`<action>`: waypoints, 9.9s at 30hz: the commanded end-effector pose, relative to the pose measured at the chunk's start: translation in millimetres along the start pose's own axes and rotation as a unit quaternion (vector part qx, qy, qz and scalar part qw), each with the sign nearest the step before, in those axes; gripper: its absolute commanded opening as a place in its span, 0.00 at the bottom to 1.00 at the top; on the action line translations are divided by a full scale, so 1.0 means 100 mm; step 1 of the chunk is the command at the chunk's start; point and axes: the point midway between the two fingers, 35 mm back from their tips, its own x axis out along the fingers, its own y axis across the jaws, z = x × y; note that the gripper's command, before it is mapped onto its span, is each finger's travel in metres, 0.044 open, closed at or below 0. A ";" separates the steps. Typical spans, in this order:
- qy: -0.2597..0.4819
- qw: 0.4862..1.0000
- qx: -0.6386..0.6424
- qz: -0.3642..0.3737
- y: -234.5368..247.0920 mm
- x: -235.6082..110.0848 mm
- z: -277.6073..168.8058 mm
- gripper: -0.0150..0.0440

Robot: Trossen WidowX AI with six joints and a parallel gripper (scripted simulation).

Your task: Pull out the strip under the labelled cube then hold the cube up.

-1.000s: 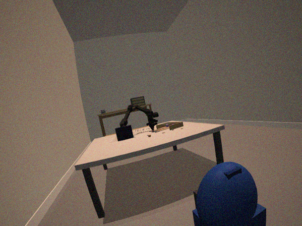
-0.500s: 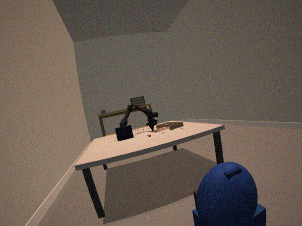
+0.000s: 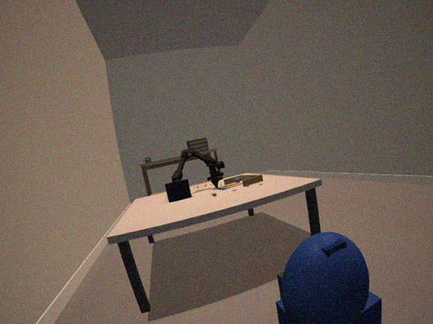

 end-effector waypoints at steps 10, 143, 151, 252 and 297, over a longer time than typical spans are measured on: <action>0.007 1.000 0.003 0.003 0.01 0.03 -0.25 0.25; 0.001 1.000 0.002 0.001 0.00 -0.15 -1.47 0.25; 0.009 1.000 -0.025 0.002 0.00 -0.40 -1.37 0.34; 0.006 0.998 -0.062 0.000 0.01 -0.07 0.67 0.45; 0.007 0.998 -0.056 0.002 0.03 -0.87 -0.29 0.25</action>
